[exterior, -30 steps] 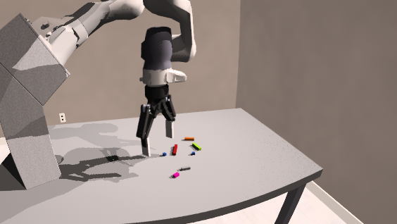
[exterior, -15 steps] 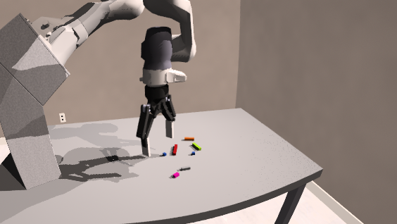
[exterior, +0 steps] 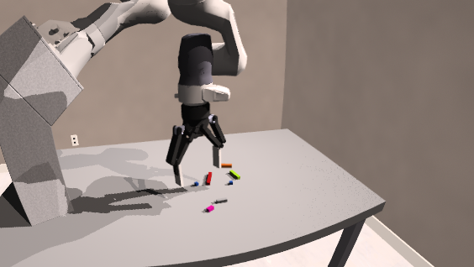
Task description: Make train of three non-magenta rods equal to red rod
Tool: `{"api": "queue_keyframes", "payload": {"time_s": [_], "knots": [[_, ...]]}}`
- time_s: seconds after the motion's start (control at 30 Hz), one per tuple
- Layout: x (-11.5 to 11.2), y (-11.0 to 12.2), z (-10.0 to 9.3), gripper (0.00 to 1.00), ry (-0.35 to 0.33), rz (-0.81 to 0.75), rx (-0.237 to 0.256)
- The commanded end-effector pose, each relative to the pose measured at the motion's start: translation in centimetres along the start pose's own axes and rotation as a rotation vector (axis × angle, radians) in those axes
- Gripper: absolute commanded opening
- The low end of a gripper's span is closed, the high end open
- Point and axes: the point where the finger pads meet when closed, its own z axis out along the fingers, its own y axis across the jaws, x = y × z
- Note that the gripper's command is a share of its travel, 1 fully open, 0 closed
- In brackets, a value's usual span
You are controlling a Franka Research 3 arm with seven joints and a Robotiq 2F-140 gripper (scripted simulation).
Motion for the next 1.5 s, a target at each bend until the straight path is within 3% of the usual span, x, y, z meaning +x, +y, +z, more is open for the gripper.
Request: {"api": "queue_keyframes", "payload": {"time_s": [0.0, 0.4, 1.47], "knots": [[0.6, 0.2, 0.0, 1.0, 0.018, 0.164, -0.026], [1.5, -1.0, 0.1, 1.0, 0.029, 0.434, -0.025], [2.4, -3.2, 0.0, 1.0, 0.026, 0.944, -0.026]]}}
